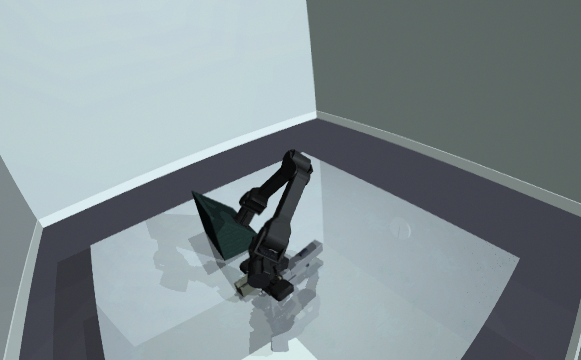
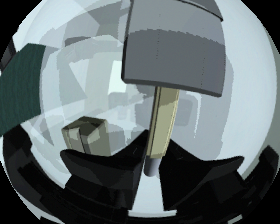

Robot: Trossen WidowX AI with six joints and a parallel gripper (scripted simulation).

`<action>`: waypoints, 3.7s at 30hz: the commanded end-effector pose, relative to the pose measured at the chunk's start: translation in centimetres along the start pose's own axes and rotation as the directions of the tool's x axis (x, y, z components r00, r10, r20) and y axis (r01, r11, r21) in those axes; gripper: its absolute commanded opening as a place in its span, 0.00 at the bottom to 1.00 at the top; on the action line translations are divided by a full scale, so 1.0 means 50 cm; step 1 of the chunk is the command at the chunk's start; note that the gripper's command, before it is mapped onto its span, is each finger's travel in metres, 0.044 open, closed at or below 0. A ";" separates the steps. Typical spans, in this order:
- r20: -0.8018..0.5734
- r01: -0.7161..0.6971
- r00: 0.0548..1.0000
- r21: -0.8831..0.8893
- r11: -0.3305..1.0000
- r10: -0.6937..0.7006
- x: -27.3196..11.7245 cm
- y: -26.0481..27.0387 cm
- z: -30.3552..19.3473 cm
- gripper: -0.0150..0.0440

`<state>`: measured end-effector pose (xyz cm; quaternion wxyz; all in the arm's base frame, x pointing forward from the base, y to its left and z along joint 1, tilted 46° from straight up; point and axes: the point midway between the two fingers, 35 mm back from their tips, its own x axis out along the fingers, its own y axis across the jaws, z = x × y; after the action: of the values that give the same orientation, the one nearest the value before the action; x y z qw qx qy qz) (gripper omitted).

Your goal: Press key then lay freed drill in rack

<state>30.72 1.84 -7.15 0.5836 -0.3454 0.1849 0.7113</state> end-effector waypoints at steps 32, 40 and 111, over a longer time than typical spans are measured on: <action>0.002 0.004 1.000 0.002 1.000 -0.004 -0.008 0.002 -0.001 0.25; 0.002 0.004 1.000 0.002 1.000 -0.004 -0.008 0.002 -0.001 0.25; -0.002 0.005 1.000 0.001 1.000 -0.005 -0.009 0.000 -0.135 0.25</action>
<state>32.29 -2.31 -11.22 0.5846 -0.3426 0.1853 0.7117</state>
